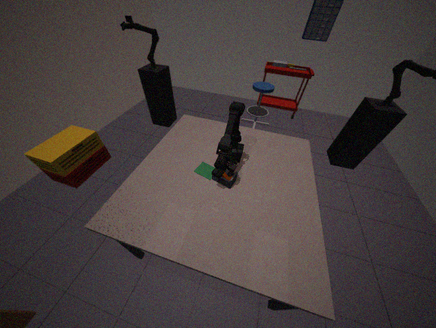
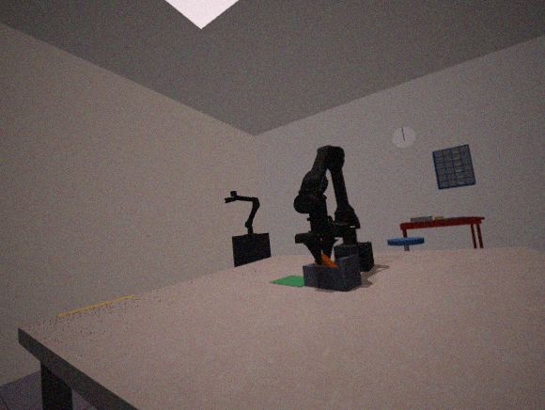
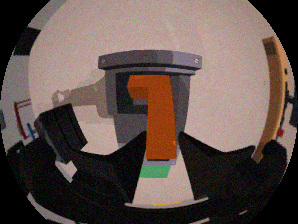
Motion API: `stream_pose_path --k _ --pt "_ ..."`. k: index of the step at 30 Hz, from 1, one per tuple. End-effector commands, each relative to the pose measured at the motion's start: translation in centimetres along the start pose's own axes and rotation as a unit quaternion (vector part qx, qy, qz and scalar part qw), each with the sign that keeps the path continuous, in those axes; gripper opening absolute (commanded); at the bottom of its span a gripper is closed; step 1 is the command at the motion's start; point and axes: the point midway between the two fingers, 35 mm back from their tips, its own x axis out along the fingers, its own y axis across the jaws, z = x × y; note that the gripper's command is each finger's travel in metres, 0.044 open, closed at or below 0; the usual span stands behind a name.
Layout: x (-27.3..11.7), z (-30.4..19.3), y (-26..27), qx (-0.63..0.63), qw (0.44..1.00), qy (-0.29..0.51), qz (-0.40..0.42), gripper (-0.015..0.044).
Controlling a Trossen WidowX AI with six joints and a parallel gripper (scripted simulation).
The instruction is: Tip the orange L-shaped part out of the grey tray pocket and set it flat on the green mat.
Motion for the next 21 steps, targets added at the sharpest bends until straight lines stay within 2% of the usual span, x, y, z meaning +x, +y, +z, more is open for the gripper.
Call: stream_pose_path --k 1,8,12,21 --pt "-0.07 0.01 -0.04 0.0 1.0 0.0 -0.001 0.0148" --pt "-0.07 0.01 -0.04 0.0 1.0 0.0 -0.001 0.0102" --pt "-0.07 0.01 -0.04 0.0 1.0 0.0 -0.001 0.0" --pt "-0.58 -0.01 -0.01 -0.001 1.0 0.0 0.0 0.0"
